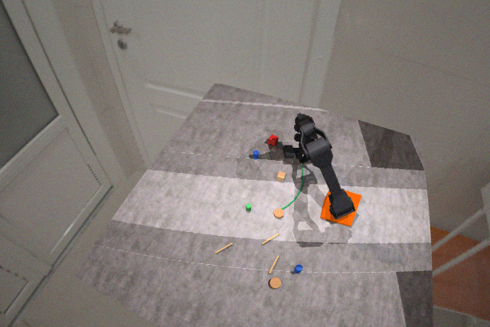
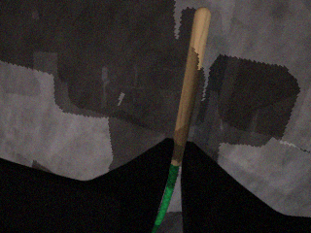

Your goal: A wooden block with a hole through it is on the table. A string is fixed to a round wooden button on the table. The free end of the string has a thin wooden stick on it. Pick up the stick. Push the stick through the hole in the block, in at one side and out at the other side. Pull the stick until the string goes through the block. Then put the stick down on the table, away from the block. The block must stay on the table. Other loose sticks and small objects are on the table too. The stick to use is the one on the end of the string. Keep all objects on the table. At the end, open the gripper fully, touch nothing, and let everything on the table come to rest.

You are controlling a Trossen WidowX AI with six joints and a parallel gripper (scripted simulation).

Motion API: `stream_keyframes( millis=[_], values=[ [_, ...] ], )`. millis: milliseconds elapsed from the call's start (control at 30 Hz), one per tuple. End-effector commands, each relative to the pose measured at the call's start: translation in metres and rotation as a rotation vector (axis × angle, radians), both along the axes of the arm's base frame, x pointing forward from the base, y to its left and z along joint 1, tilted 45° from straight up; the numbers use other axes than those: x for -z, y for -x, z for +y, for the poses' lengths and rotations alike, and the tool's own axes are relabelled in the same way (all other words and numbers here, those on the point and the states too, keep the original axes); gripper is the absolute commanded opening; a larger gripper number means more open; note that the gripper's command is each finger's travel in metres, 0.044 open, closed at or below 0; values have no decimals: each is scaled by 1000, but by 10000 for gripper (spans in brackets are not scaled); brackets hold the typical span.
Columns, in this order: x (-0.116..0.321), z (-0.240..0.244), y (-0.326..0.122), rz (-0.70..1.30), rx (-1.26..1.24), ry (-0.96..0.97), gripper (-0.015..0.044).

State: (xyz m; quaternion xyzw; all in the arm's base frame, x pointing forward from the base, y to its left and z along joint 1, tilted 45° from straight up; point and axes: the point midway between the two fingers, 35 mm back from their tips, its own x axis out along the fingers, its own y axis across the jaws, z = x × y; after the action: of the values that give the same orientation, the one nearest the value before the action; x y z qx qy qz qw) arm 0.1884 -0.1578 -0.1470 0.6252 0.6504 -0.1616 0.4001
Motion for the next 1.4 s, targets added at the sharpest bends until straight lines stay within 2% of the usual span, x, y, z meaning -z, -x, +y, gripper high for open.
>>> stream_keyframes(
  millis=[0,1367],
  values=[
    [-3,-6,0,-2,-5,9,0],
    [-33,-31,5,0,1,3,0]
  ],
)
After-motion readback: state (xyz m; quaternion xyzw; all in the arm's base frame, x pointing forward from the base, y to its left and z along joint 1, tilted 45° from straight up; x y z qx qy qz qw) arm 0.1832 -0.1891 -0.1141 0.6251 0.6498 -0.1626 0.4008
